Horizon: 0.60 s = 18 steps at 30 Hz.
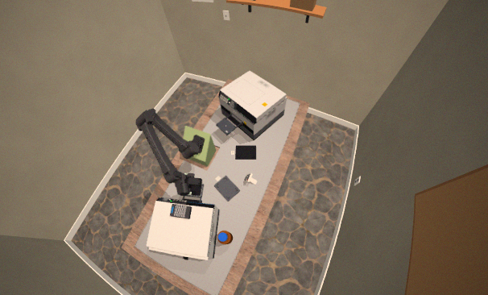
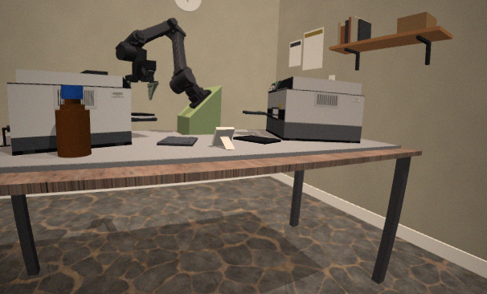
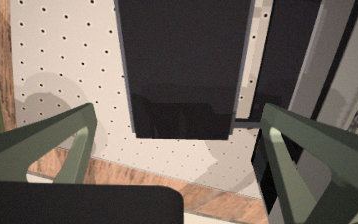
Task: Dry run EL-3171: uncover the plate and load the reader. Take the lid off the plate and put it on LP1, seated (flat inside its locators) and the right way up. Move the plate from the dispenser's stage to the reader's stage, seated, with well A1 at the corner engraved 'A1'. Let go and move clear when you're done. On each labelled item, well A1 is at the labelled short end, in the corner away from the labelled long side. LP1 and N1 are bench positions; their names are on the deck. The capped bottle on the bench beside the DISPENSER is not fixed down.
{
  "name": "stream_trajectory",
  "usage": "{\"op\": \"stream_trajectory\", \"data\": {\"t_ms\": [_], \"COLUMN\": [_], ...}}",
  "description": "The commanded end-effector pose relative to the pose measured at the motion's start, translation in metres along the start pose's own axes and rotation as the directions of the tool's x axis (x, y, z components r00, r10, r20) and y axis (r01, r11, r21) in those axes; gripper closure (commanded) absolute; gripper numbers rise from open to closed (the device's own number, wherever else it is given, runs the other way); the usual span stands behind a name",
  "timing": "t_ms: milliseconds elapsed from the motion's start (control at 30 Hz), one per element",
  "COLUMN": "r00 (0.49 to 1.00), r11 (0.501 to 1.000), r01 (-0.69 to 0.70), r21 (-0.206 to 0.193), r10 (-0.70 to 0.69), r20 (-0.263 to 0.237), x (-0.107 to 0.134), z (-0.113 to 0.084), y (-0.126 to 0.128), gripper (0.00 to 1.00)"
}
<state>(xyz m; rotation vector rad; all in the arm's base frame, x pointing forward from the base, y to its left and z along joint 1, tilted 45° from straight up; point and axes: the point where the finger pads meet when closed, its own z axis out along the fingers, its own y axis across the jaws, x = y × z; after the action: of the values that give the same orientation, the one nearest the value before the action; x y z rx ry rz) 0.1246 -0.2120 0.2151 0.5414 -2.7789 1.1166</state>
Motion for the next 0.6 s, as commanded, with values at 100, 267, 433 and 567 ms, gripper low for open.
{"op": "stream_trajectory", "data": {"t_ms": [100, 267, 433, 567], "r00": [1.0, 1.0, 1.0, 1.0], "r11": [1.0, 1.0, 1.0, 1.0], "r01": [0.006, 0.005, 0.006, 0.005], "r21": [0.003, 0.008, 0.007, 0.009], "r10": [-0.006, -0.005, -0.006, -0.005], "r20": [0.0, 0.002, 0.005, -0.001], "x": [0.001, 0.002, 0.001, 0.004], "z": [0.005, 0.008, 0.01, 0.014], "y": [-0.003, -0.006, -0.004, -0.007], "gripper": [0.0, 0.0, 0.0, 0.0]}}
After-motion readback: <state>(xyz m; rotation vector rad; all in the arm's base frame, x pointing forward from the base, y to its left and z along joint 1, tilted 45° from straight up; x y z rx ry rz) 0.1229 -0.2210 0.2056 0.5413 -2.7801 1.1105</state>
